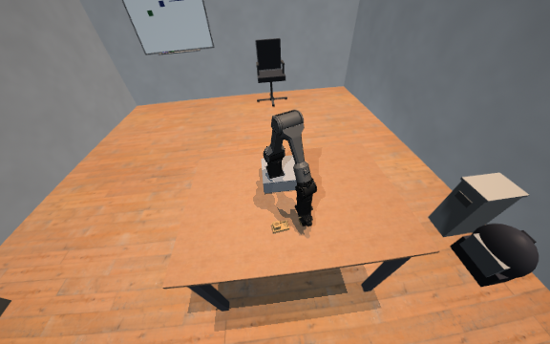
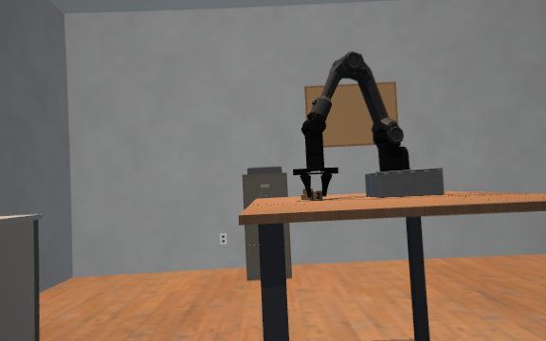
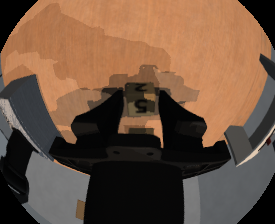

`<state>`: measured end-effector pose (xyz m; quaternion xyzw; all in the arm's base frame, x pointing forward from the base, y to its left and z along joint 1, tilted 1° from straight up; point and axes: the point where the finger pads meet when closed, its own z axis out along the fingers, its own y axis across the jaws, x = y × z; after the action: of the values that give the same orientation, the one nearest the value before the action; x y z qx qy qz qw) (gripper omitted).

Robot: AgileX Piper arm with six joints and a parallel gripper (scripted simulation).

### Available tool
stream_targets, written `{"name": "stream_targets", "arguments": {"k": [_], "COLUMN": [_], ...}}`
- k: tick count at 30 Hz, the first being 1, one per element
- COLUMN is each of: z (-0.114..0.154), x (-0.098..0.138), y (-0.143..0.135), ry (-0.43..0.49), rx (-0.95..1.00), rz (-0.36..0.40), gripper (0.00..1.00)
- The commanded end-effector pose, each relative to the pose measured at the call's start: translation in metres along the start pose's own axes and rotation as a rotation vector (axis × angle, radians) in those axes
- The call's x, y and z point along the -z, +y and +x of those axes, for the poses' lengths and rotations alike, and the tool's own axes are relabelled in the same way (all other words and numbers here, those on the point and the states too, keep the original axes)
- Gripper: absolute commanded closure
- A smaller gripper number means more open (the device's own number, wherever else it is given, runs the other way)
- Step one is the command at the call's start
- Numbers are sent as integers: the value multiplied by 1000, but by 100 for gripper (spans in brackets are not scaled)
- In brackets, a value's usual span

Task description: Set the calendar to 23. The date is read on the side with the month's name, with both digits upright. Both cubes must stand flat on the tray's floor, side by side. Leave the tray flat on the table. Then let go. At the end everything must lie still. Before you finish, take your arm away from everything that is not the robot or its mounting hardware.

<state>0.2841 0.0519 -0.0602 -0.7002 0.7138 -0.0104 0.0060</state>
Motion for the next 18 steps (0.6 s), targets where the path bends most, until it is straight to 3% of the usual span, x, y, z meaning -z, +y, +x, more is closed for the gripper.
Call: {"name": "stream_targets", "arguments": {"k": [1,8,18], "z": [0,0,0], "x": [2,16,68], "y": [0,-1,-1], "ry": [0,-1,-1], "rx": [-2,-2,-1], "rz": [0,3,3], "gripper": [39,39,39]}}
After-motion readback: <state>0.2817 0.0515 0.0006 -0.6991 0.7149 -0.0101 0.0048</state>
